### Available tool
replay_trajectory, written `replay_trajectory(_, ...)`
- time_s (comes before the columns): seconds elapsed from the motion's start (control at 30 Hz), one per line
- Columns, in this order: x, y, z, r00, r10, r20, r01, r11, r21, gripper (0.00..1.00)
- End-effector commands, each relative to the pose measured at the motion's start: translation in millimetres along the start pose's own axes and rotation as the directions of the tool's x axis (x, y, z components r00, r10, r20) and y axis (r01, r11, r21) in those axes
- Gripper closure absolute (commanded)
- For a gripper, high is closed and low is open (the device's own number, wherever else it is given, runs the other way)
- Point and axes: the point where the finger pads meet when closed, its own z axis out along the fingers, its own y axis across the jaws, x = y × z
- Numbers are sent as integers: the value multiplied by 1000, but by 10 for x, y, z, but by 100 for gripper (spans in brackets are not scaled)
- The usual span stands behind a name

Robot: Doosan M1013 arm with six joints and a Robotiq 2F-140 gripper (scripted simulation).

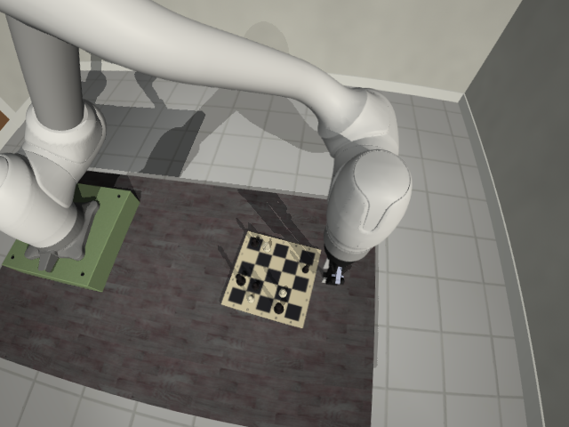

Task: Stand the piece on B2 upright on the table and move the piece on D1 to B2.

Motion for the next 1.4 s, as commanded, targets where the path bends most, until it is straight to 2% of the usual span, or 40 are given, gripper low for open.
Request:
replay_trajectory(0.0,0,0,-57,1000,0,0,0,1000,0,80)
replay_trajectory(0.4,0,0,-652,1000,0,0,0,1000,0,80)
replay_trajectory(0.7,0,0,-737,1000,0,0,0,1000,0,80)
replay_trajectory(0.73,0,0,-737,1000,0,0,0,1000,0,0)
replay_trajectory(1.37,0,0,-737,1000,0,0,0,1000,0,0)
